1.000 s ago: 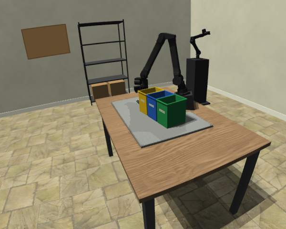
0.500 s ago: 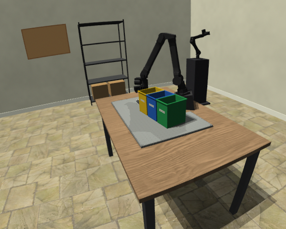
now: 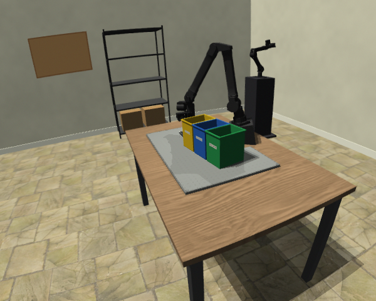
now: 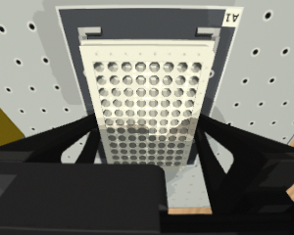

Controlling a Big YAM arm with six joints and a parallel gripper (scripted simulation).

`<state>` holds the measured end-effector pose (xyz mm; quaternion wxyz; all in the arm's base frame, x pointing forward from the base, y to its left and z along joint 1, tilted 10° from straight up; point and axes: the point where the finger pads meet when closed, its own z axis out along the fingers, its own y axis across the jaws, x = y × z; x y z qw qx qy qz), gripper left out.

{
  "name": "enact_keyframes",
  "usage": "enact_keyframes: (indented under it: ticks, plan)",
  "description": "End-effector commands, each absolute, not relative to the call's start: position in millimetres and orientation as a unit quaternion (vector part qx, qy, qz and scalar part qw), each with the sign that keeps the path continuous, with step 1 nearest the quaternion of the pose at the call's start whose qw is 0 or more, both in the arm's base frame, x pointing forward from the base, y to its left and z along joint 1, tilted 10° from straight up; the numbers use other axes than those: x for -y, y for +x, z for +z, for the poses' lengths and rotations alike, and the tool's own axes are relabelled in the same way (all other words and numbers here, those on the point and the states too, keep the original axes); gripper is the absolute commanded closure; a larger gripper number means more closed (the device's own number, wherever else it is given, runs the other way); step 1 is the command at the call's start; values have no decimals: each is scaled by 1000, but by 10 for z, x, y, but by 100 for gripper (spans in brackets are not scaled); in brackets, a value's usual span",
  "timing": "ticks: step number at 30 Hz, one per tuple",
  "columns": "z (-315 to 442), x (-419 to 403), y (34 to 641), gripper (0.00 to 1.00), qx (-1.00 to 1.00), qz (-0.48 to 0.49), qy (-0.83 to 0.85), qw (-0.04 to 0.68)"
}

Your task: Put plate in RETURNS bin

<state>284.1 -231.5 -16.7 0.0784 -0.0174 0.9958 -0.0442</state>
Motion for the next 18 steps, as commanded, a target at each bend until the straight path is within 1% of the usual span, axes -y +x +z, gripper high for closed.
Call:
enact_keyframes:
  ticks: [1,18]
  plan:
    - [35,2429,2970,100,-994,-60,-13,94]
    - [314,2453,2928,100,-993,-63,-13,97]
